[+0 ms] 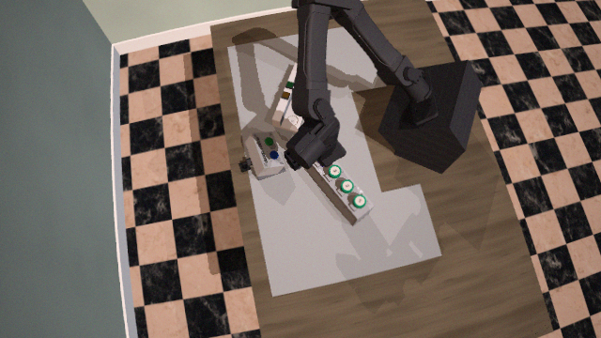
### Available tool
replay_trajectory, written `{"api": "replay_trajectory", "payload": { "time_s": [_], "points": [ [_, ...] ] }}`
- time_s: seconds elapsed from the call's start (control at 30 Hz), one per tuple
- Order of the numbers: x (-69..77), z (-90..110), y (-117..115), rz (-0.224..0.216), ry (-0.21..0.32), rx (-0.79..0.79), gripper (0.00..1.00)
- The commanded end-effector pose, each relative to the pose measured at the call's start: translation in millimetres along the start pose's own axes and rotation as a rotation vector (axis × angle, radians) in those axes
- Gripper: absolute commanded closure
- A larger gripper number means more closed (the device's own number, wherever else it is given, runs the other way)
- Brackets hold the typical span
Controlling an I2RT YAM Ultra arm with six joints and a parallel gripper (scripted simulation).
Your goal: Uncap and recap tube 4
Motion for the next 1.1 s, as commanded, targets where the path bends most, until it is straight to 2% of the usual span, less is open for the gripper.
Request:
{"api": "replay_trajectory", "payload": {
  "time_s": [0.0, 0.5, 0.57, 1.07],
  "points": [
    [2.9, -0.9, 0.2, -0.004, -0.007, 0.169, 1.00],
    [3.3, -0.9, 0.2, -0.001, -0.008, 0.919, 1.00],
    [3.3, -0.9, 0.2, -0.001, -0.008, 0.919, 1.00],
    [3.7, -0.9, 0.2, 0.002, -0.009, 1.669, 1.00]
  ]
}}
Point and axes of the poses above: the point where the finger pads meet when closed, its own x axis back along the fingers, its own y axis across the jaws, z = x × y, the point moved 9 cm from there along x, back along the fingers, and after that the axes turned 14 degrees about -x, right-handed, at the moved point
